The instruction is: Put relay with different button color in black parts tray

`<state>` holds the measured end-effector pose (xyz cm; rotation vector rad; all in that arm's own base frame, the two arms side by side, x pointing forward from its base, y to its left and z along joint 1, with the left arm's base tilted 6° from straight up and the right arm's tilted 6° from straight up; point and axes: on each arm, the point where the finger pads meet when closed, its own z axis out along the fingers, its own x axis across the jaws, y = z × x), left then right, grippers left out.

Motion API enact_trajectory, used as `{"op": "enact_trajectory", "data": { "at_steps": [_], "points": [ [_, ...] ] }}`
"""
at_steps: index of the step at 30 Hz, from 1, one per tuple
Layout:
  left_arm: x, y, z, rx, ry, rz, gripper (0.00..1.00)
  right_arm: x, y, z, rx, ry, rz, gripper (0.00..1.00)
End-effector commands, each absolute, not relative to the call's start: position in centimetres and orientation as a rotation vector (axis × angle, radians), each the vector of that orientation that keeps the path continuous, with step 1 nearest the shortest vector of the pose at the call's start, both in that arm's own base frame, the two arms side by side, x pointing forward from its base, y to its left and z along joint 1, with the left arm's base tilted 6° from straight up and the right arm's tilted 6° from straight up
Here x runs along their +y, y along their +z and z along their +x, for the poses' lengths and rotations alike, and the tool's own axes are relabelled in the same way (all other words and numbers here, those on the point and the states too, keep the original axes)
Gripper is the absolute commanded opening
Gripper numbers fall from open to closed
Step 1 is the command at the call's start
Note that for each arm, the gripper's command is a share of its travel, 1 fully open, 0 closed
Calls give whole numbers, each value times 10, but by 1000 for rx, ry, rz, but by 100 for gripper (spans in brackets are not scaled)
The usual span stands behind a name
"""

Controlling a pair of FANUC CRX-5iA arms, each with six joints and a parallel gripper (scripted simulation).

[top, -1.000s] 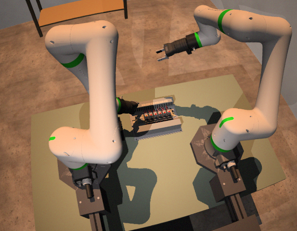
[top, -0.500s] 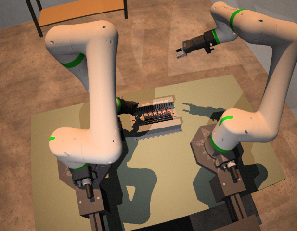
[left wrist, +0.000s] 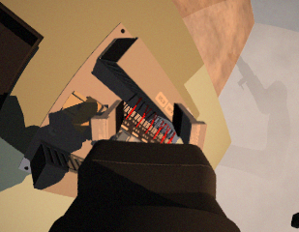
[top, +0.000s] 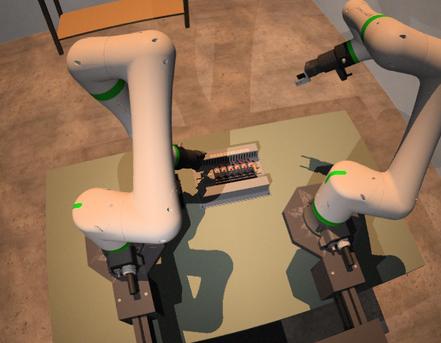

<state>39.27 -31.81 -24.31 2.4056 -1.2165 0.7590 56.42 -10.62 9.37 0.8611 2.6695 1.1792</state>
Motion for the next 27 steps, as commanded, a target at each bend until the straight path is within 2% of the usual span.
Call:
{"op": "enact_trajectory", "data": {
  "at_steps": [1,20,27],
  "points": [
    [-318,-243,393,-1216,761,2405,100,-152,107,543,2650,1116,1073,100],
    [-318,-243,393,-1216,761,2405,100,-300,155,435,2352,856,1879,100],
    [-318,-243,393,-1216,761,2405,100,-355,181,372,2100,720,2223,100]
  ]
}}
